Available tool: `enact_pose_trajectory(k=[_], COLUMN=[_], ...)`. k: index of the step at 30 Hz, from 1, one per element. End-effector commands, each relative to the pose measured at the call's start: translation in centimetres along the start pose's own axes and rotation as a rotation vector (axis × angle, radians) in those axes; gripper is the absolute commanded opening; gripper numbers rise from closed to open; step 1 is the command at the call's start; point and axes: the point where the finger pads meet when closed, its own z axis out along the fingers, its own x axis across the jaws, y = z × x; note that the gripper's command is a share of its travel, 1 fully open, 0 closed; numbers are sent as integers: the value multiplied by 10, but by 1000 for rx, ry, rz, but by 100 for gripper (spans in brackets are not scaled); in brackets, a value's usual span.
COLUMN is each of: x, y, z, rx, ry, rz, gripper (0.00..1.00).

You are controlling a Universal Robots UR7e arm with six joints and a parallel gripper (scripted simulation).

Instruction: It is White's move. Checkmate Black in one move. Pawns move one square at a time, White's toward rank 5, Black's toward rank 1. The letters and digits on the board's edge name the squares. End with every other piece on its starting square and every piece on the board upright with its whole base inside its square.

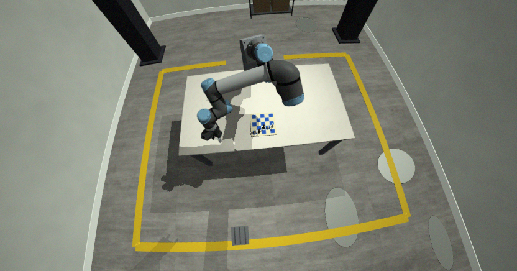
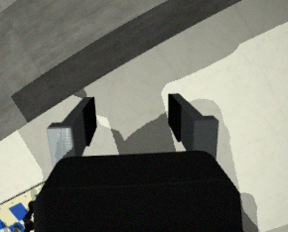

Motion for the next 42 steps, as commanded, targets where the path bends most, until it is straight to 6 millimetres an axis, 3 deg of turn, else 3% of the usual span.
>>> enact_pose_trajectory(k=[1, 13, 27, 42], x=[1, 6, 24, 51], y=[0, 3, 14, 52], z=[0, 7, 28, 74], rx=[-1, -23, -100, -309], ry=[-1, -13, -43, -44], rz=[8, 99, 395, 1062], gripper=[100, 100, 100, 100])
